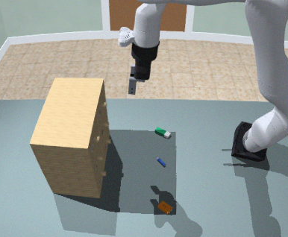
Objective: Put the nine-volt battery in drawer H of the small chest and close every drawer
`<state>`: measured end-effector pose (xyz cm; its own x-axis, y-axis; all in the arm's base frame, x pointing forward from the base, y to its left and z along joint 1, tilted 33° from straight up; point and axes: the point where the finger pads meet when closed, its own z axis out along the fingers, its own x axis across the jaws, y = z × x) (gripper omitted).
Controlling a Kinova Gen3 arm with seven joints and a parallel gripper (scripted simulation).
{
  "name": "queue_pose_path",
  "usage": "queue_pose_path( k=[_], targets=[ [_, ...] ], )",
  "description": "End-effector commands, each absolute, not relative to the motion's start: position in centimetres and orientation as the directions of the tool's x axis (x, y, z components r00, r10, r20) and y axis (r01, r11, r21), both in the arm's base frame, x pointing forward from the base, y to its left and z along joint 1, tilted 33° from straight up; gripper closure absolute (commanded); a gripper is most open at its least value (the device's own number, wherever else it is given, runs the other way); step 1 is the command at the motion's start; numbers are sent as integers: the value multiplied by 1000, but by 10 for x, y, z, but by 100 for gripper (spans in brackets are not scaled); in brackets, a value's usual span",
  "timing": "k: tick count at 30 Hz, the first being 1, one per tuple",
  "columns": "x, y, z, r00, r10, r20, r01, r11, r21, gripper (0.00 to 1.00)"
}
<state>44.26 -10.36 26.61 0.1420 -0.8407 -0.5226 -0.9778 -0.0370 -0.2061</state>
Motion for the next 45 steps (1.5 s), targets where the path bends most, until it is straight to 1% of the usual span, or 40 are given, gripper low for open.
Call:
queue_pose_path(
  k=[1,25,45],
  targets=[
    [442,-103,264,137,-842,-522,-976,-25,-216,0],
    [466,-85,240,137,-842,-522,-926,79,-370,0],
    [489,-67,218,137,-842,-522,-846,175,-504,0]
  ],
)
